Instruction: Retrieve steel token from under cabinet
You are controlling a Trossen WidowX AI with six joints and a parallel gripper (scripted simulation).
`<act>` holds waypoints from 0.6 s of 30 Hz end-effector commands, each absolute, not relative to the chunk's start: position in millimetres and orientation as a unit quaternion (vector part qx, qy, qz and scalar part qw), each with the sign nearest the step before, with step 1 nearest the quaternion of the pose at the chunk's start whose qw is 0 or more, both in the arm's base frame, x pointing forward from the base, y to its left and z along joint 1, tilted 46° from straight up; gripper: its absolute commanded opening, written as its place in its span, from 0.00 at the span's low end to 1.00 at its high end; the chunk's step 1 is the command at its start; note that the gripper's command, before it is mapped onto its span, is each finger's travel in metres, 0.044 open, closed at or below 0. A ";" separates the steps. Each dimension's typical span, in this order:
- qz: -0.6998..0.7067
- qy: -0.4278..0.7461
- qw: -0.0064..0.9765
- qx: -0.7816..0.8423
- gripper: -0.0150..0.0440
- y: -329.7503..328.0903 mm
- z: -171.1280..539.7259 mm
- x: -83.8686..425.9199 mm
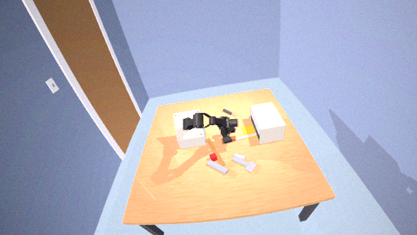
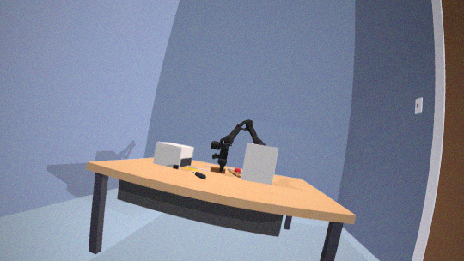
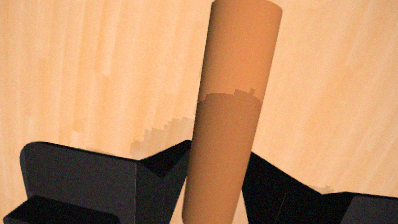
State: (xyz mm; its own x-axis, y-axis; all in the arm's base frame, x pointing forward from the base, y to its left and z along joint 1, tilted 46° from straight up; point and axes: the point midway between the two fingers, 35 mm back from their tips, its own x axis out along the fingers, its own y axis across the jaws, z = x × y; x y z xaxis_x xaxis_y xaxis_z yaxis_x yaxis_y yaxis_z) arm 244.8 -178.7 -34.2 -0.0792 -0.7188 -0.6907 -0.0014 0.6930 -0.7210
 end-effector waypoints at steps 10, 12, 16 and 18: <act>-0.285 0.679 0.621 -0.267 0.25 -178.5 -33.9 226.7; -0.285 0.679 0.621 -0.267 0.25 -178.5 -33.6 224.5; -0.285 0.679 0.621 -0.267 0.25 -178.6 -33.1 220.0; -0.285 0.679 0.621 -0.267 0.25 -178.6 -32.8 217.7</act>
State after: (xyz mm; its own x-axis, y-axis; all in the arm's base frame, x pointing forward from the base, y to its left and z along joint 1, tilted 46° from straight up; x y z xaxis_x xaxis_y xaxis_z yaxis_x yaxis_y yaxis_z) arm 224.9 -178.8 -31.9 -0.0795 -0.7190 -0.6904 -0.0025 0.6928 -0.7211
